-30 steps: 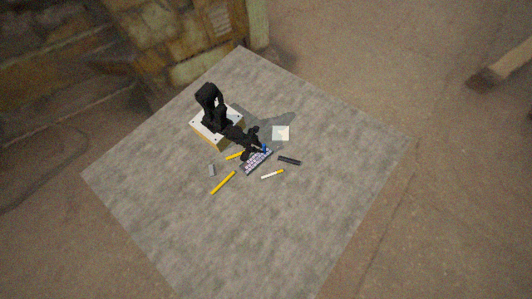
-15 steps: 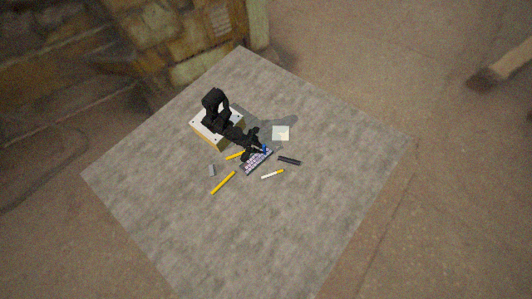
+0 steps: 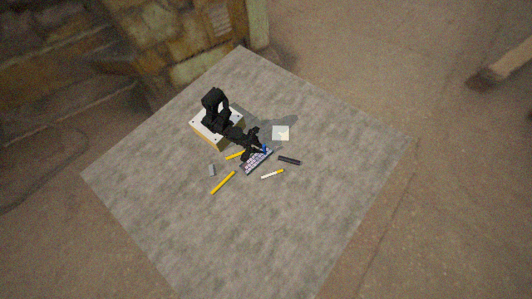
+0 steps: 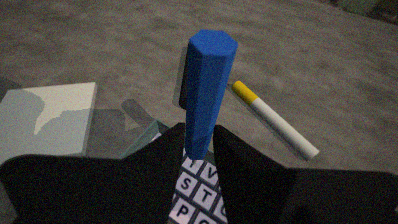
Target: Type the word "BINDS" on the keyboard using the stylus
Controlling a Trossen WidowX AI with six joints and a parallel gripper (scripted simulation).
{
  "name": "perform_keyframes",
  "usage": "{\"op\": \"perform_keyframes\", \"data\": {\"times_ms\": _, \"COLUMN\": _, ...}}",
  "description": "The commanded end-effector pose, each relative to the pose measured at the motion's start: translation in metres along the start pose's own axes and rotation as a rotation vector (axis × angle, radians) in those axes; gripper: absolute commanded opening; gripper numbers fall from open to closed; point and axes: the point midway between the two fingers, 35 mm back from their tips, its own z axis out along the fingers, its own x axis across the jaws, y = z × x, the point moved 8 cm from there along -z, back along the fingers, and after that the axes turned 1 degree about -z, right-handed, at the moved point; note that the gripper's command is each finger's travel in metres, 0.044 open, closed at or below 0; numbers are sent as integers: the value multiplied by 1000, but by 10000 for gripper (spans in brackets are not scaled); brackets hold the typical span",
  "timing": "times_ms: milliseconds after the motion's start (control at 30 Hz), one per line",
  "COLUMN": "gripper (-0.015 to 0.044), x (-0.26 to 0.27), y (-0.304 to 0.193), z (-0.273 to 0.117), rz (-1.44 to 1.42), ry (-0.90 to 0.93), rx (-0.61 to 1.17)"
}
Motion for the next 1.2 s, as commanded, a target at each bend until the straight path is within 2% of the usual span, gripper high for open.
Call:
{"op": "perform_keyframes", "data": {"times_ms": 0, "gripper": 81, "x": 0, "y": 4, "z": -1, "rz": -4, "ry": 3, "rx": -3}}
{"op": "perform_keyframes", "data": {"times_ms": 1000, "gripper": 84, "x": 0, "y": 30, "z": -16, "rz": -4, "ry": 6, "rx": -2}}
{"op": "perform_keyframes", "data": {"times_ms": 1167, "gripper": 51, "x": 8, "y": 31, "z": -13, "rz": 40, "ry": -25, "rx": 37}}
